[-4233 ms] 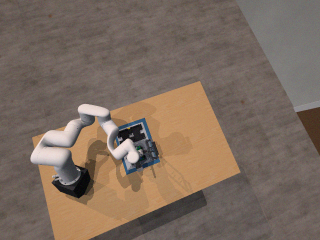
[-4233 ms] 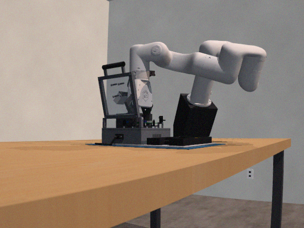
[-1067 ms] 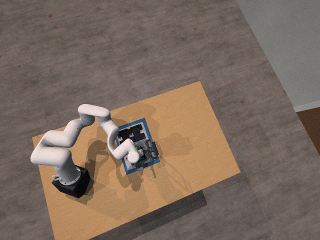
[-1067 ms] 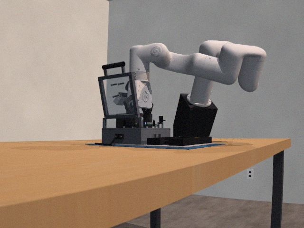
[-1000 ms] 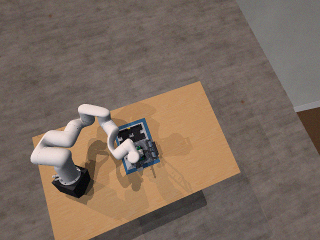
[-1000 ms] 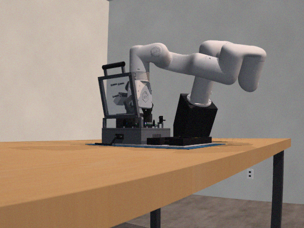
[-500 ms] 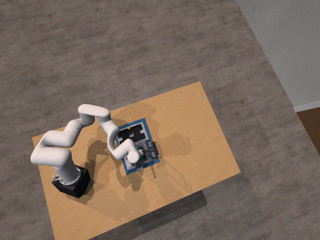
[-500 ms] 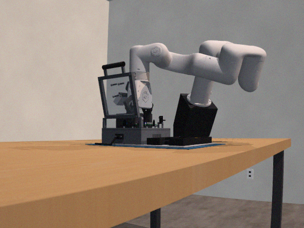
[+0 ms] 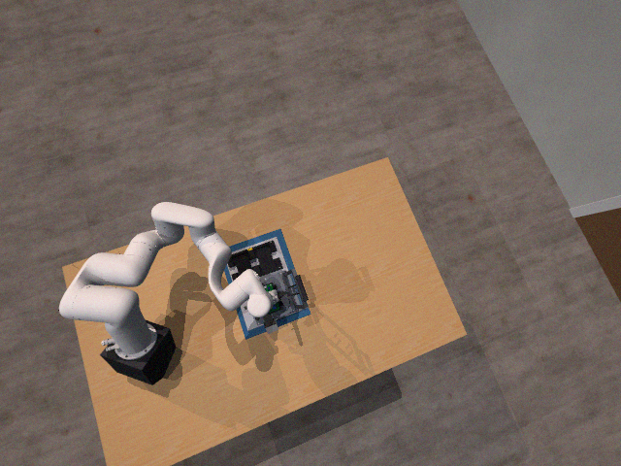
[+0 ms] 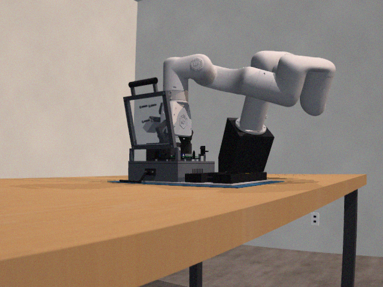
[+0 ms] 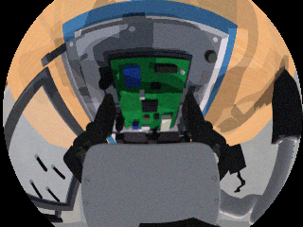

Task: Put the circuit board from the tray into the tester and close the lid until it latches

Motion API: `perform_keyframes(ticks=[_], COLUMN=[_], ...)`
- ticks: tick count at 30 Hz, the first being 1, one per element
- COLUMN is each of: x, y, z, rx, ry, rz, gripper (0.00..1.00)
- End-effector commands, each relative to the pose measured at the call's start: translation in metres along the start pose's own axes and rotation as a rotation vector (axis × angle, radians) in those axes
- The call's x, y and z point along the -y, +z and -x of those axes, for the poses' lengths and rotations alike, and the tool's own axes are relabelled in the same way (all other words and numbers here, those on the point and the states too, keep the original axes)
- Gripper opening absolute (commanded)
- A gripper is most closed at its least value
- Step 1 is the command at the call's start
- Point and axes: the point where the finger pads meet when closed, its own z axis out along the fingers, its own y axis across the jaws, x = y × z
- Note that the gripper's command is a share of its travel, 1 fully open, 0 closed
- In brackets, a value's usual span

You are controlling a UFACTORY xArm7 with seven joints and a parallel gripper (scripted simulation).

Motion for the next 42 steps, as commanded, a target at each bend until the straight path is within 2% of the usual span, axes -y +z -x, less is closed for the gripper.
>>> perform_keyframes(ticks=[1,9,19,26,33,35,42], x=[0.001,0.001,0.001,0.001,0.001,0.001,0.0], y=[-0.001,-0.004,-0.018,-0.042,-0.076,-0.076,-0.115], z=[0.0,0.0,0.0,0.0,0.0,0.0,0.0], rx=[-0.001,-0.001,-0.001,-0.001,-0.001,-0.001,-0.001], ry=[0.0,0.0,0.0,0.0,0.0,0.0,0.0], rz=[-0.004,-0.004,-0.004,-0.004,-0.004,-0.004,-0.004], gripper=[1.0,1.0,1.0,1.0,1.0,1.0,1.0])
